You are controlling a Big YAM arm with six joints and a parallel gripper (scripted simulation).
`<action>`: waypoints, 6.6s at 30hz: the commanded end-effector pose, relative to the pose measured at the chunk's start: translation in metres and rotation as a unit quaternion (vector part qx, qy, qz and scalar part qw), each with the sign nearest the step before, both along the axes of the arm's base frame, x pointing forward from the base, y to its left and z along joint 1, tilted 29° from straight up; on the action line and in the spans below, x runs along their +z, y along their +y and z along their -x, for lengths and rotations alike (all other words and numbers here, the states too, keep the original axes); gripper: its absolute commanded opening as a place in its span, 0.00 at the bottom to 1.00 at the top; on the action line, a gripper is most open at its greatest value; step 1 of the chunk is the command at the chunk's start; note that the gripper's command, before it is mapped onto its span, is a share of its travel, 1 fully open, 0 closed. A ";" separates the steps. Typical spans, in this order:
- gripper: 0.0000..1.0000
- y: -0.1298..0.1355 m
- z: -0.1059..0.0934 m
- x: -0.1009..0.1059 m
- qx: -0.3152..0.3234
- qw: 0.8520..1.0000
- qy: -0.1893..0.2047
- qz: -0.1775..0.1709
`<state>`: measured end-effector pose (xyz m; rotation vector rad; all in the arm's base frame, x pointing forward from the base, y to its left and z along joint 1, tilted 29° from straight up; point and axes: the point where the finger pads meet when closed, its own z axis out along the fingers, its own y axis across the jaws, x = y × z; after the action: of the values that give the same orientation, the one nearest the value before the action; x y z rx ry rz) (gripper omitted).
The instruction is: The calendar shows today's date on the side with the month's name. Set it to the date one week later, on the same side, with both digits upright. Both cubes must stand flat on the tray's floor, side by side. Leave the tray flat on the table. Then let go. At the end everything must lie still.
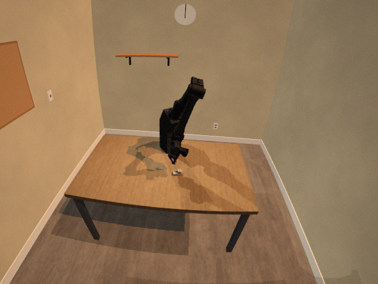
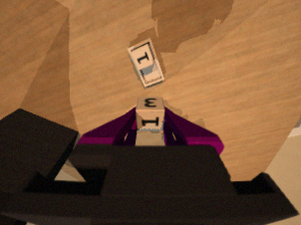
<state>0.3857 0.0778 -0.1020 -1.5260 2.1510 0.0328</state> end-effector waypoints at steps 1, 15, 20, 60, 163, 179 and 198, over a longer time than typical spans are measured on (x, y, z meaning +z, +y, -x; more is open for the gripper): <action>0.26 -0.006 -0.008 0.000 -0.070 0.997 0.013 -0.028; 0.26 -0.018 -0.010 -0.006 -0.265 0.954 0.079 -0.114; 0.26 -0.021 -0.010 -0.007 -0.308 0.938 0.093 -0.133; 0.26 -0.057 -0.010 -0.022 -0.729 0.554 0.238 -0.322; 0.26 -0.047 -0.050 -0.110 -0.857 0.178 0.288 -0.387; 0.26 -0.047 -0.050 -0.110 -0.857 0.178 0.288 -0.387; 0.26 -0.044 -0.056 -0.103 -0.857 0.182 0.289 -0.385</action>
<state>0.4255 0.0345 -0.2187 2.0854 2.1358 0.7578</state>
